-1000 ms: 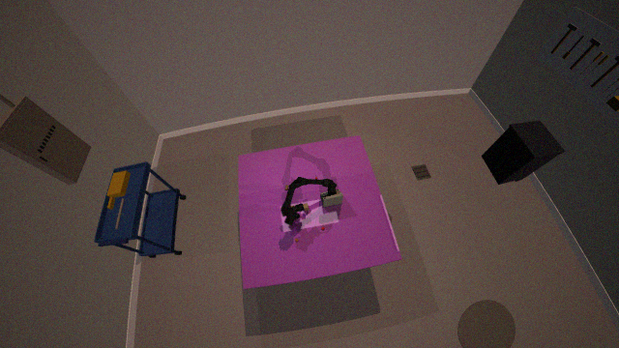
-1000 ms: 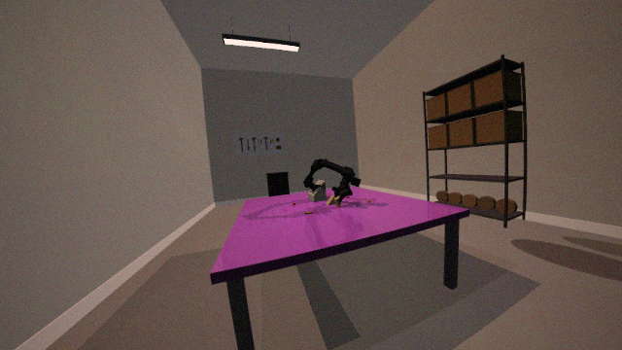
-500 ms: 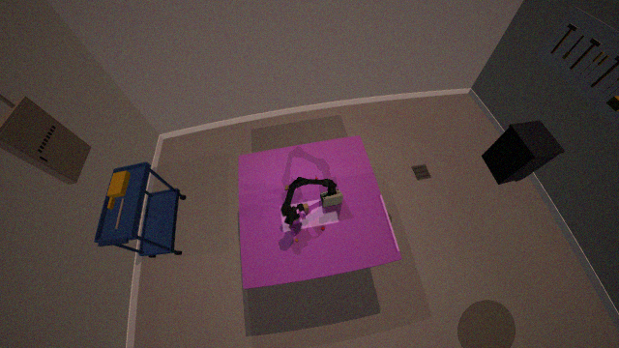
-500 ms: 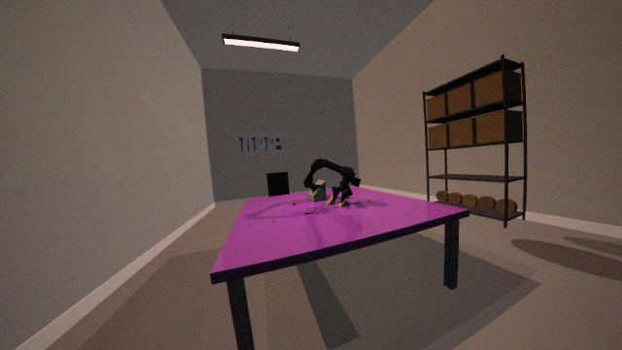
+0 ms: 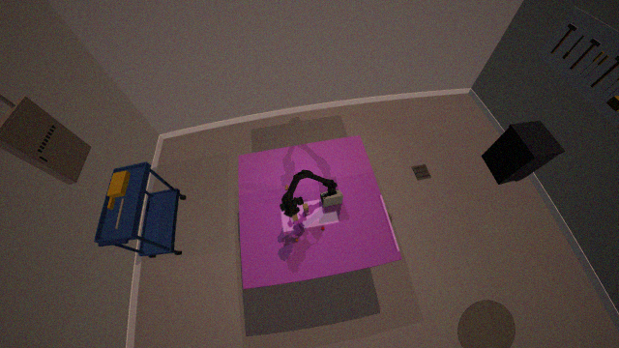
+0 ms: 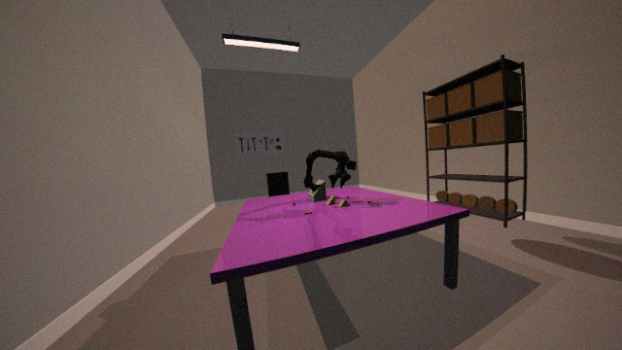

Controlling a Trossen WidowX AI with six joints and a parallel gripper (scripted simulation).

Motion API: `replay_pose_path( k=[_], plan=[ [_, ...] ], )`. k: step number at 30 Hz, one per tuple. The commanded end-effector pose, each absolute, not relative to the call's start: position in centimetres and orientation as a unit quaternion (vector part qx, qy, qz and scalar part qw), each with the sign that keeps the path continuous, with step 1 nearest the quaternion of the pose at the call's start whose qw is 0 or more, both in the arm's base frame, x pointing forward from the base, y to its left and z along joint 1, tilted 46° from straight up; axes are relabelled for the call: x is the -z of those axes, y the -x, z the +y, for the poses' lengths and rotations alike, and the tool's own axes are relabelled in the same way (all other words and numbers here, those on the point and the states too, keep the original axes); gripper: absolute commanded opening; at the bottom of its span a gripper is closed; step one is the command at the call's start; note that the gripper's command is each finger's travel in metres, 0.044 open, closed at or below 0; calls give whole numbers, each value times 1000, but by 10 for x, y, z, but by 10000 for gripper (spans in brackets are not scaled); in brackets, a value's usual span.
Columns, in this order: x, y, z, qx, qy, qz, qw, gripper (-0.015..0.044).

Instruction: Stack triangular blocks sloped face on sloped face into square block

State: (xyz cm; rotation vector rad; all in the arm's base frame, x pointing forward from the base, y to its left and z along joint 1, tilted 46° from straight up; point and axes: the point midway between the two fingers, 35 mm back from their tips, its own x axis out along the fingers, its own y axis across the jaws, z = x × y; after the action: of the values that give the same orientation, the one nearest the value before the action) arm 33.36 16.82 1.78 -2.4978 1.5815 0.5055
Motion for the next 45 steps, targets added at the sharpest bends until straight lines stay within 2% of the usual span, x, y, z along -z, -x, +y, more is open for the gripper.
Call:
replay_pose_path(
  k=[1,7,19,30,45],
  plan=[
    [1,-331,177,-167,830,527,73,440],
    [73,-315,204,-160,829,530,78,440],
    [78,-317,198,-161,826,534,80,440],
    [111,-344,116,-173,790,581,95,440],
    [110,-344,113,-173,789,582,95,440]
  ],
)
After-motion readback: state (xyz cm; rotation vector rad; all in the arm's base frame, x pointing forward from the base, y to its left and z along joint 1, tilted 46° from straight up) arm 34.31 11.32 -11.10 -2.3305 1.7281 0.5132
